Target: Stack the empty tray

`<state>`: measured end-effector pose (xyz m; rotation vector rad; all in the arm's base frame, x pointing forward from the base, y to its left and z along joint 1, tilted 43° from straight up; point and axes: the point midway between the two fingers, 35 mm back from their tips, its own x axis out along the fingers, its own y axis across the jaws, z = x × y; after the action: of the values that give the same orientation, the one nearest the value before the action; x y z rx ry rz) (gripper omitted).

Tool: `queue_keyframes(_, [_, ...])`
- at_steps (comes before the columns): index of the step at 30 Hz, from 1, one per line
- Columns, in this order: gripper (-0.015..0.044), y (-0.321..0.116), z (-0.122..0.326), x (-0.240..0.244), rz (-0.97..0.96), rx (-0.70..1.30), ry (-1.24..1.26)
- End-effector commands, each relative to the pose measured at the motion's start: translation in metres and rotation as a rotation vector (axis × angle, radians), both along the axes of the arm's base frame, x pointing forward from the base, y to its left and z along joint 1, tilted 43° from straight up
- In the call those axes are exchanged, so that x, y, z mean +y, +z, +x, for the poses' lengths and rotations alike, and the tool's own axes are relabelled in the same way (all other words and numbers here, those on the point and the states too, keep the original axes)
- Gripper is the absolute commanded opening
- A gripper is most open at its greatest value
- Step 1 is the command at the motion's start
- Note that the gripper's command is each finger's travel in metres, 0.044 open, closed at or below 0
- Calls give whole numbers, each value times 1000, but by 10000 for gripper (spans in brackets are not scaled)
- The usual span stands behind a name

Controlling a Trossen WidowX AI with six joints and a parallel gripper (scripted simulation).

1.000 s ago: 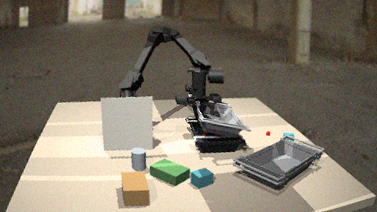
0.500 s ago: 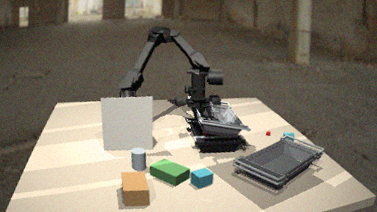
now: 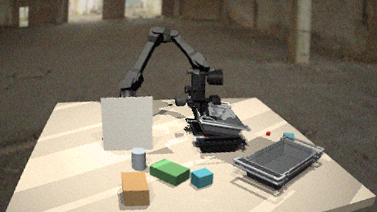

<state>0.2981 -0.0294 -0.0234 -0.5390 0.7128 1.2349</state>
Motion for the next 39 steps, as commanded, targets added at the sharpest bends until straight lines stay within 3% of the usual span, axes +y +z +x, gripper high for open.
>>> queue_keyframes(1, [0,-3,-3,6,5,19,13])
queue_keyframes(39, [0,-7,-2,8,4,12,9])
